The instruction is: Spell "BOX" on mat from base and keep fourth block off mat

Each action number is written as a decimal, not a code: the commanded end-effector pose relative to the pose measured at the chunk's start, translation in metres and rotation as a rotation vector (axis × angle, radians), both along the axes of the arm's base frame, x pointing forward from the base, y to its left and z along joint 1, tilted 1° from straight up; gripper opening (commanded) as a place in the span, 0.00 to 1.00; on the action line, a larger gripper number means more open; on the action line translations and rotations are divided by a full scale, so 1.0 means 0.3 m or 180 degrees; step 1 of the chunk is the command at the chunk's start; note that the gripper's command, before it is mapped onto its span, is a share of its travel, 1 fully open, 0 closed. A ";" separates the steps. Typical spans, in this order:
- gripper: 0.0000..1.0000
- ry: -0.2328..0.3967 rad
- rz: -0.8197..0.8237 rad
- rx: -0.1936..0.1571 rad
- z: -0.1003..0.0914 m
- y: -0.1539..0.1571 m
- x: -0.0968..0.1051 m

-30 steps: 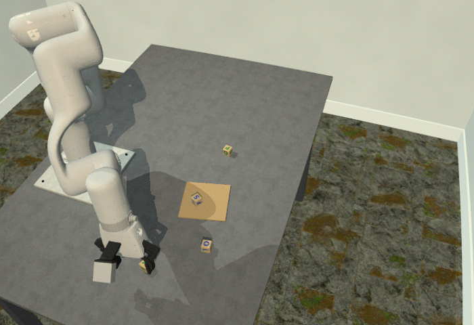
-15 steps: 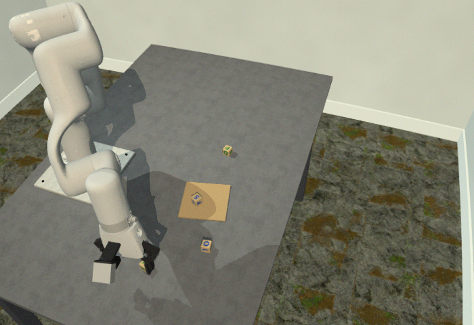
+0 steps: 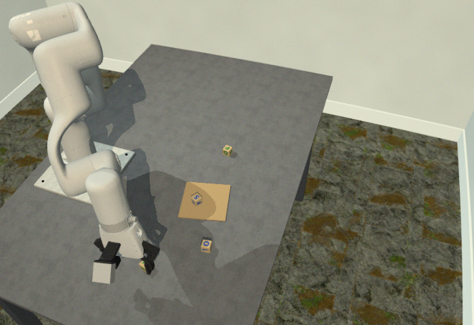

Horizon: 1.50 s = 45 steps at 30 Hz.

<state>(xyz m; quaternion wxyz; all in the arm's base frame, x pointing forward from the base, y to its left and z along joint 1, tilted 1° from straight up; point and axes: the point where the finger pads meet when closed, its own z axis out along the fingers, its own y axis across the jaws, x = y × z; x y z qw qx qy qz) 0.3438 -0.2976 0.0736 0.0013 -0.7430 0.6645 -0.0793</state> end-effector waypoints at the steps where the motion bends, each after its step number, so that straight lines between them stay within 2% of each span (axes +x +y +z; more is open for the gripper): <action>1: 1.00 -0.0009 0.0000 -0.0008 0.005 -0.003 0.003; 17: 1.00 -0.0002 0.0045 -0.0004 0.009 0.012 0.012; 20: 1.00 0.0062 0.0454 0.0031 0.045 0.151 0.084; 22: 1.00 0.0062 0.0454 0.0031 0.045 0.151 0.084; 30: 1.00 0.0163 0.1061 0.0073 0.099 0.365 0.159; 37: 1.00 0.0246 0.1538 0.0098 0.141 0.538 0.189; 39: 1.00 0.0246 0.1538 0.0098 0.141 0.538 0.189; 40: 1.00 0.0282 0.1742 0.0107 0.159 0.611 0.194; 45: 1.00 0.0339 0.2053 0.0117 0.186 0.721 0.194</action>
